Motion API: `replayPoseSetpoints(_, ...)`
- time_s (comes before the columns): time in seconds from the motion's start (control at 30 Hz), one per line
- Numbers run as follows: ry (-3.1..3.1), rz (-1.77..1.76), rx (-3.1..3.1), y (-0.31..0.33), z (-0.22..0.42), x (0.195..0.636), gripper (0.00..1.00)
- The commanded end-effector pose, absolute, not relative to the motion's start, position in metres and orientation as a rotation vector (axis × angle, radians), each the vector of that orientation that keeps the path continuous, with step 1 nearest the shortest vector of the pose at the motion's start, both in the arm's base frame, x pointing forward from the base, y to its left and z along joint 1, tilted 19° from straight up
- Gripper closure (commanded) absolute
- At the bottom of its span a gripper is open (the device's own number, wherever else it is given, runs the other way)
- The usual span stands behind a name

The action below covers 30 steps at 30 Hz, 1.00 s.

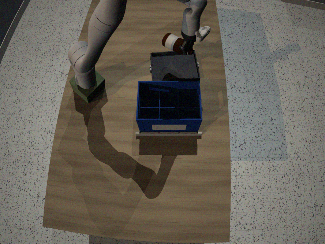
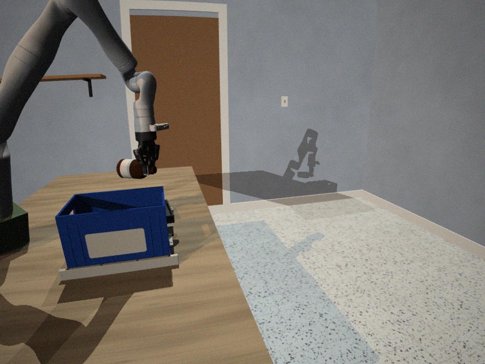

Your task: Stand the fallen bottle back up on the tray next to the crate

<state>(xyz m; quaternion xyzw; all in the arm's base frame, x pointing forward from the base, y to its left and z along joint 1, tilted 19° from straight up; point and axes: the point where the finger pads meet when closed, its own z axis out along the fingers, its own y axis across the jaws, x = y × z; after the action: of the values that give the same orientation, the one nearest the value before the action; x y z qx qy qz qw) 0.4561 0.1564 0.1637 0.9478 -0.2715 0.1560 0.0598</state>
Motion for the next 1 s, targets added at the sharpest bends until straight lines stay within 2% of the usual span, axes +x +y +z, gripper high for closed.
replayPoseSetpoints(0.0, -0.820, 0.471, 2.876, 0.1604, 0.1665, 0.4550, 1.00)
replayPoseSetpoints(0.97, -0.865, 0.474, 2.867, 0.1604, 0.1665, 0.4550, 1.00)
